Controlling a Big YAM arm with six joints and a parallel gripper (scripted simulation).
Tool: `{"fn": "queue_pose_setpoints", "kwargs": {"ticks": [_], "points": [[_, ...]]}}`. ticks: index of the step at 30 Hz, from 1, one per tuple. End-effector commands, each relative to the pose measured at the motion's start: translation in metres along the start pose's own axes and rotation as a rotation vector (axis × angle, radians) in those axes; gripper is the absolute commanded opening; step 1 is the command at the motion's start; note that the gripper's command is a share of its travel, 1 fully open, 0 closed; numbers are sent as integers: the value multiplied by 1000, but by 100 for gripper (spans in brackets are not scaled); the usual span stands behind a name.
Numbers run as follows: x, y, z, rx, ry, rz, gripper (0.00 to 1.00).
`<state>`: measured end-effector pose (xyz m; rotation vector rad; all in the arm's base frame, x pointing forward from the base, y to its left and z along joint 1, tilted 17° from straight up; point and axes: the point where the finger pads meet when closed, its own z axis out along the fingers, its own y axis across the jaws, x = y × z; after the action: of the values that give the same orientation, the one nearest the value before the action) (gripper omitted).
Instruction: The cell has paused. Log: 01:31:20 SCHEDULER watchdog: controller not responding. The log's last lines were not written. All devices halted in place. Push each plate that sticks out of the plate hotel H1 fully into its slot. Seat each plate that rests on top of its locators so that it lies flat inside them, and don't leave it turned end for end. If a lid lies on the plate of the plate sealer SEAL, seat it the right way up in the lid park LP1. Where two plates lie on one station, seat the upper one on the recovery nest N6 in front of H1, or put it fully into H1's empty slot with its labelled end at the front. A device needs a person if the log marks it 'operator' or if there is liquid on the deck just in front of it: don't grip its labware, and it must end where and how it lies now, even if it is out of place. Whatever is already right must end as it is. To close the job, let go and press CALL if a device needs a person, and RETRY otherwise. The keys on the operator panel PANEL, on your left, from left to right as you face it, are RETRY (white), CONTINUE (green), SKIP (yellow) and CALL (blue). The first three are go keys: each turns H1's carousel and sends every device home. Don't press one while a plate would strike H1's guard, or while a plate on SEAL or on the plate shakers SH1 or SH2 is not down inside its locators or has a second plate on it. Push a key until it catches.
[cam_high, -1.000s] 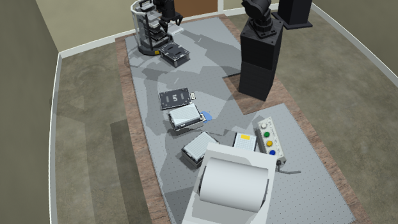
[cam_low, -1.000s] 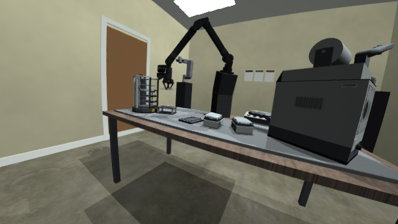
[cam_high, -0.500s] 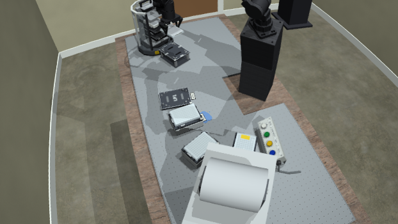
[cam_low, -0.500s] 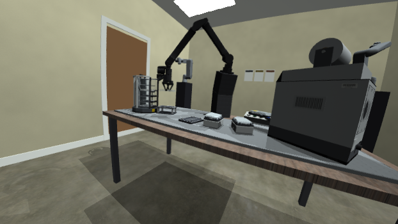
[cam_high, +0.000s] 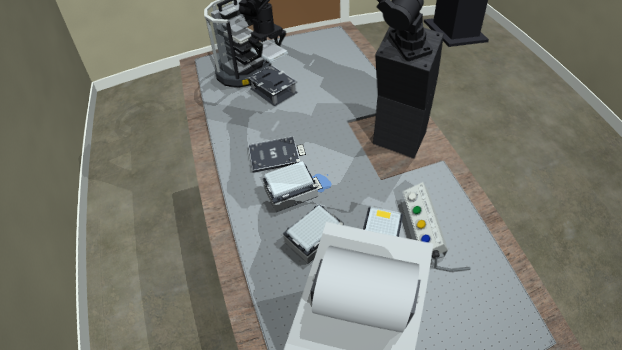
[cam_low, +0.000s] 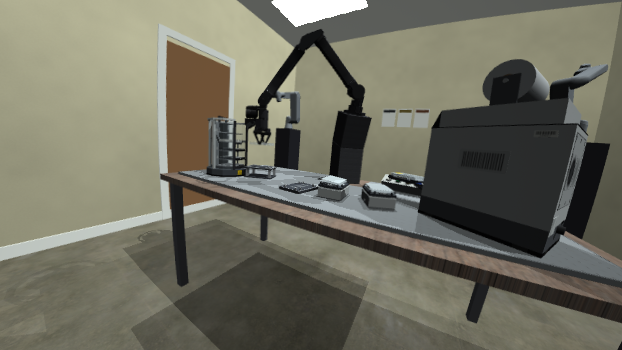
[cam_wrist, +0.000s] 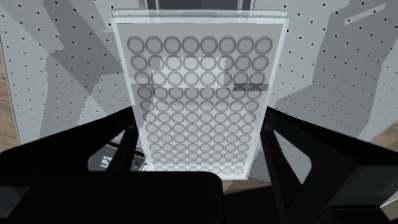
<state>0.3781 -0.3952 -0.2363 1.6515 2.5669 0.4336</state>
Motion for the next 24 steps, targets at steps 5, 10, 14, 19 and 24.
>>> {"fn": "queue_pose_setpoints", "kwargs": {"ticks": [5, 10, 14, 19, 24], "points": [[-19, 14, 9, -10, -32, -13, 84], [-18, 14, 14, -10, -32, -13, 84], [-18, 14, 18, -10, -32, -13, 84], [-18, 14, 22, -10, -33, -13, 84], [-18, 14, 27, -10, -31, -13, 84]]}}
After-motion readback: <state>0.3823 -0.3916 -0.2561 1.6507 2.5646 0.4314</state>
